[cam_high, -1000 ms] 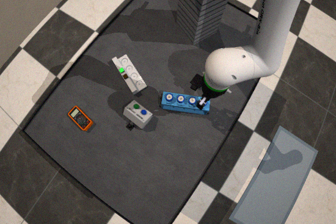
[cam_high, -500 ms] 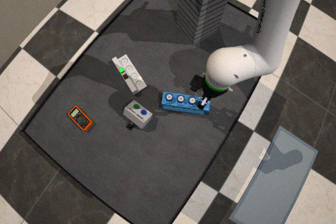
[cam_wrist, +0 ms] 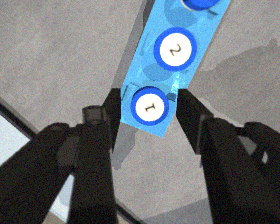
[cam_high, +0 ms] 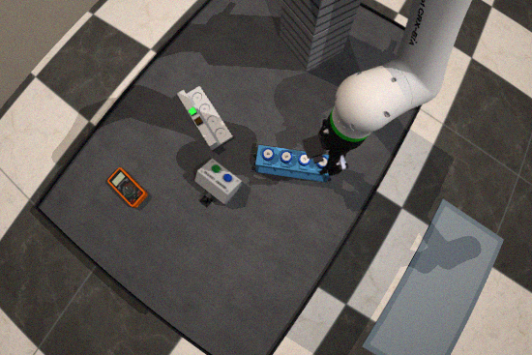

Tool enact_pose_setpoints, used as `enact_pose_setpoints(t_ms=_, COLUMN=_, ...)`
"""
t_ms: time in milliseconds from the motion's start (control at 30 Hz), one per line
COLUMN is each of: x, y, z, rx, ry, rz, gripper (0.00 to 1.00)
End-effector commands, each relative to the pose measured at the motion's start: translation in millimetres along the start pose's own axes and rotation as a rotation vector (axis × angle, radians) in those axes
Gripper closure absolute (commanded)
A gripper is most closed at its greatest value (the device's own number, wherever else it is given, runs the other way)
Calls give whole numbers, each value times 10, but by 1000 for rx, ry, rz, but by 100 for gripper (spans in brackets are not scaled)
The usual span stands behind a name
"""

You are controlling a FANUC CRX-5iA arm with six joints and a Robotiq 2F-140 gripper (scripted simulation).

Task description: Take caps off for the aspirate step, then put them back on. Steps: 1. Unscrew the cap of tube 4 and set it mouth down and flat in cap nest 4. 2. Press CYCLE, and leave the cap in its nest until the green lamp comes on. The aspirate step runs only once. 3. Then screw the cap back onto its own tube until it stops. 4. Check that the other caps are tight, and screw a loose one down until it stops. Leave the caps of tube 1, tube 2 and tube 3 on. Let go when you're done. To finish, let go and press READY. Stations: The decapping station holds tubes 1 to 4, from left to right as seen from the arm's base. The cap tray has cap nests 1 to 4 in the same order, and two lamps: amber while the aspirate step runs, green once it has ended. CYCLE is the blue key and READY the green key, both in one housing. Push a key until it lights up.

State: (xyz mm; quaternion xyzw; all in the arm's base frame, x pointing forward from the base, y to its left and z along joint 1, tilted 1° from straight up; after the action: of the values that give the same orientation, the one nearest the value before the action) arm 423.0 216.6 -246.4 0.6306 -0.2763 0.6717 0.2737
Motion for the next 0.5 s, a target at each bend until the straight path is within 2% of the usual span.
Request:
enact_pose_setpoints(t_ms=0, x=6, y=-12, z=28, rx=97, ry=-57, rz=-6, gripper=59)
enact_pose_setpoints(t_ms=200, x=5, y=-10, z=28, rx=97, ry=-57, rz=-6, gripper=59)
enact_pose_setpoints(t_ms=233, x=5, y=-10, z=28, rx=97, ry=-57, rz=-6, gripper=70)
enact_pose_setpoints(t_ms=467, x=5, y=-10, z=28, rx=97, ry=-57, rz=-6, gripper=70)
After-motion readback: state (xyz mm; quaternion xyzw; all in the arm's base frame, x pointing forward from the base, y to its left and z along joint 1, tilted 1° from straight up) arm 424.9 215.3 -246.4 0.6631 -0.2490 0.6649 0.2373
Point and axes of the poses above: the point where the finger pads meet when closed, its own x axis back along the fingers, its own y axis across the jaws, z = x × y, the point moved 4 cm from there along x, back along the fingers, and after that the axes turned 3 degrees about x, right-handed, at the moved point
